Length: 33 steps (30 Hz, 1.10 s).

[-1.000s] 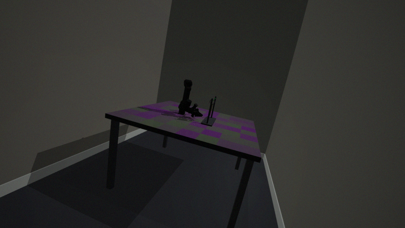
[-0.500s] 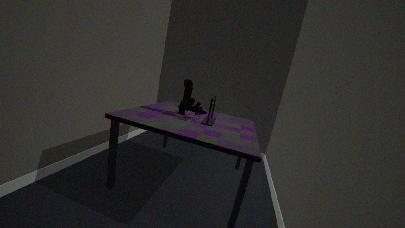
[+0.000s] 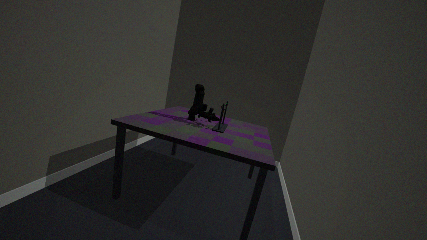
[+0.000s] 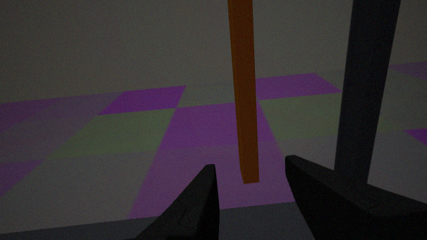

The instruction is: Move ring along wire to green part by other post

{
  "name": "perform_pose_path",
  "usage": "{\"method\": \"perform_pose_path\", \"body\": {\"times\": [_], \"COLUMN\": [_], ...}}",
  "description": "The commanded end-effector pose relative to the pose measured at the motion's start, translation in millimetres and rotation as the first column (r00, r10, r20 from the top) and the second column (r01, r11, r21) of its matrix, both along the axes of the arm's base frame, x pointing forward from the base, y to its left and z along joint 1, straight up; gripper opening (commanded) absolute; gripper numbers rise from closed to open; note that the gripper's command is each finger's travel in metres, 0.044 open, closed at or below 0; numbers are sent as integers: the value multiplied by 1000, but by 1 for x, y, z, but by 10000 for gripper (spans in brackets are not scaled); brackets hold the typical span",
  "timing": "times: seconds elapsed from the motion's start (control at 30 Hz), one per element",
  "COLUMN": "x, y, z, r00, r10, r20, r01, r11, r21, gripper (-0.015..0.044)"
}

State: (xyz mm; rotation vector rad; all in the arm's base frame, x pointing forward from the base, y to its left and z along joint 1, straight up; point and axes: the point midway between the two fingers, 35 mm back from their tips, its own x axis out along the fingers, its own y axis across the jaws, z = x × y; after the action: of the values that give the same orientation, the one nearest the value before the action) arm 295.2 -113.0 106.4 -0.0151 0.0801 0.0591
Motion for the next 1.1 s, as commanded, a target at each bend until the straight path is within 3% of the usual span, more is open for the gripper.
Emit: {"method": "perform_pose_path", "body": {"times": [0.0,1.07], "x": [7,50], "y": [-2,3], "z": [1,-2], "r00": [1000,1000], "r10": [-5,-5], "r20": [5,10], "r01": [5,5], "r11": [1000,1000], "r21": [1,2], "gripper": [160,160]}}
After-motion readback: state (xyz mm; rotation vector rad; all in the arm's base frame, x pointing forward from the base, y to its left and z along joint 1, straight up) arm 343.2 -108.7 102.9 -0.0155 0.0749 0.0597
